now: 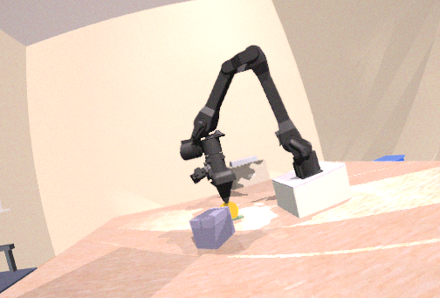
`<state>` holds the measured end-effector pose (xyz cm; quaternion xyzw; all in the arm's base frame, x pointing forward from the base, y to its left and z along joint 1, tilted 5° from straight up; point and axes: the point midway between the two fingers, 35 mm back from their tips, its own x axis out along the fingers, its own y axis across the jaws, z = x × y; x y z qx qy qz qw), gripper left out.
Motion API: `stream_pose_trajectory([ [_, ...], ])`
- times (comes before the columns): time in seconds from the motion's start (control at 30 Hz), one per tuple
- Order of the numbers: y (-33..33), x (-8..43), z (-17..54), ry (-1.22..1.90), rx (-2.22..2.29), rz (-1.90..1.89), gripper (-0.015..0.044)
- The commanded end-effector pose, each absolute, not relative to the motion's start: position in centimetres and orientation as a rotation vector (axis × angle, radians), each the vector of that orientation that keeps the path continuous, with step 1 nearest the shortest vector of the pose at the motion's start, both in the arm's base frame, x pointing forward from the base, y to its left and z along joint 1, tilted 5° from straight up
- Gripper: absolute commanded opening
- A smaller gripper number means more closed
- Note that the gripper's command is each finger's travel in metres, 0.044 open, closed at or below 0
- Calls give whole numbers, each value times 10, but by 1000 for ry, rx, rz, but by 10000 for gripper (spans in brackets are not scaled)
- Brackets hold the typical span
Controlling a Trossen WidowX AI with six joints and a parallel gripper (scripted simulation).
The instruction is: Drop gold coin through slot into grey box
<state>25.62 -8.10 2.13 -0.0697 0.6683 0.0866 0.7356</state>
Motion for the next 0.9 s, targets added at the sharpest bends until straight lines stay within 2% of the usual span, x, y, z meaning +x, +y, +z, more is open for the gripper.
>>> stream_pose_trajectory([
  [0.0,-81,257,15,1469,-148,189,161],
  [0.87,-78,259,-26,1469,-148,189,161],
])
